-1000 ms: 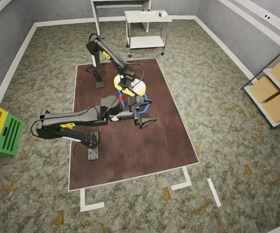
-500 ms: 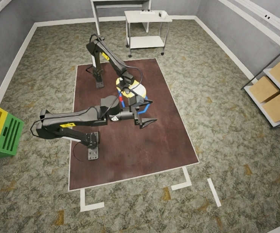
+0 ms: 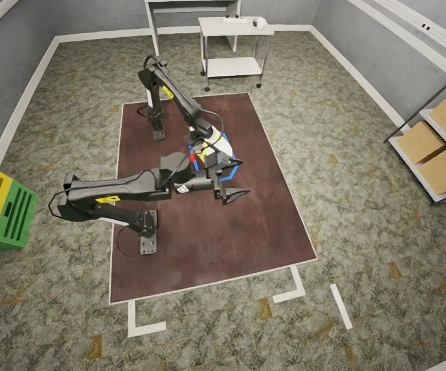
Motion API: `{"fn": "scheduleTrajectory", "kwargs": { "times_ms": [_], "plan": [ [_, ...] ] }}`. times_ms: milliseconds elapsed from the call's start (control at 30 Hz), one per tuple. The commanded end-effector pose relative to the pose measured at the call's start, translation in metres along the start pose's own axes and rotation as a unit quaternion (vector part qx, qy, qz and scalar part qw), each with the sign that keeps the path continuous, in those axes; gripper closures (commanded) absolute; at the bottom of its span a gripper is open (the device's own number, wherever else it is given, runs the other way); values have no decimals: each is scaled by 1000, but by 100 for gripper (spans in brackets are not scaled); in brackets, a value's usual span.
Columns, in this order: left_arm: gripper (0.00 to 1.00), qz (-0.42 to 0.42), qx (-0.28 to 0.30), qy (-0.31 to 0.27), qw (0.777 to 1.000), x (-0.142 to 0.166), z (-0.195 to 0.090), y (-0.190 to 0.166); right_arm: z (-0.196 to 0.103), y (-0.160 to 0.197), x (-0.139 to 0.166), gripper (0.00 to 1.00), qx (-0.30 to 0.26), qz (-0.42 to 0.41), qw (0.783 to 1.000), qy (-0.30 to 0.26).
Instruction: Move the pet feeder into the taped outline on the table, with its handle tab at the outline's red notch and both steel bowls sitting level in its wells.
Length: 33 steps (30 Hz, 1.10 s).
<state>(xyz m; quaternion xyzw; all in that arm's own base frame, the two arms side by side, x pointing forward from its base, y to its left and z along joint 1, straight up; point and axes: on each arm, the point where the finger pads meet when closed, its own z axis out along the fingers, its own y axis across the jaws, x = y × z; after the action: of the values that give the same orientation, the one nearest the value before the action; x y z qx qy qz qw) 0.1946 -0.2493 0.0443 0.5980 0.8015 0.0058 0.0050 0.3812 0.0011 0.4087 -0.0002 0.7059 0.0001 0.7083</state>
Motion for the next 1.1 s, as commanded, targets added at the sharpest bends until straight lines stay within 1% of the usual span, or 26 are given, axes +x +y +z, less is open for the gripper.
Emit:
{"fn": "scheduleTrajectory", "kwargs": {
  "times_ms": [0,33,100,133,167,567,600,667,700,733,767,867,1067],
  "plan": [
    [84,62,-3,-7,998,-15,1,-3,1,-1,1,0,1,-3,1000,-2],
    [84,46,-3,-9,999,-16,1,-3,1,-1,1,0,1,-3,1000,-2],
    [84,46,-3,-9,999,-16,1,-3,1,-1,1,0,1,-3,1000,-2],
    [84,76,-2,-5,997,-16,1,-5,1,-1,1,0,1,-3,1000,-2],
    [84,89,-3,-7,996,-19,2,-6,1,-1,1,0,1,-3,1000,-2],
    [84,187,-3,-7,982,-34,1,-12,1,-1,1,0,1,-3,1000,-2],
    [84,161,-3,-8,987,-33,2,-11,1,-1,1,0,1,-3,1000,-2],
    [84,161,-3,-8,987,-33,2,-11,1,-1,1,0,1,-3,1000,-2],
    [84,158,2,1,987,-25,7,-9,1,-1,1,0,1,-3,1000,-2],
    [53,160,5,6,987,-24,11,-11,1,-1,1,0,1,-3,1000,-2],
    [53,160,6,4,987,-24,9,-12,1,-1,1,0,1,-3,1000,-2],
    [53,156,-11,-20,988,-27,-9,-6,1,-1,1,0,1,-3,1000,-2],
    [53,156,-10,-20,988,-27,-9,-7,1,-1,1,0,1,-3,1000,-2]
  ]
}}
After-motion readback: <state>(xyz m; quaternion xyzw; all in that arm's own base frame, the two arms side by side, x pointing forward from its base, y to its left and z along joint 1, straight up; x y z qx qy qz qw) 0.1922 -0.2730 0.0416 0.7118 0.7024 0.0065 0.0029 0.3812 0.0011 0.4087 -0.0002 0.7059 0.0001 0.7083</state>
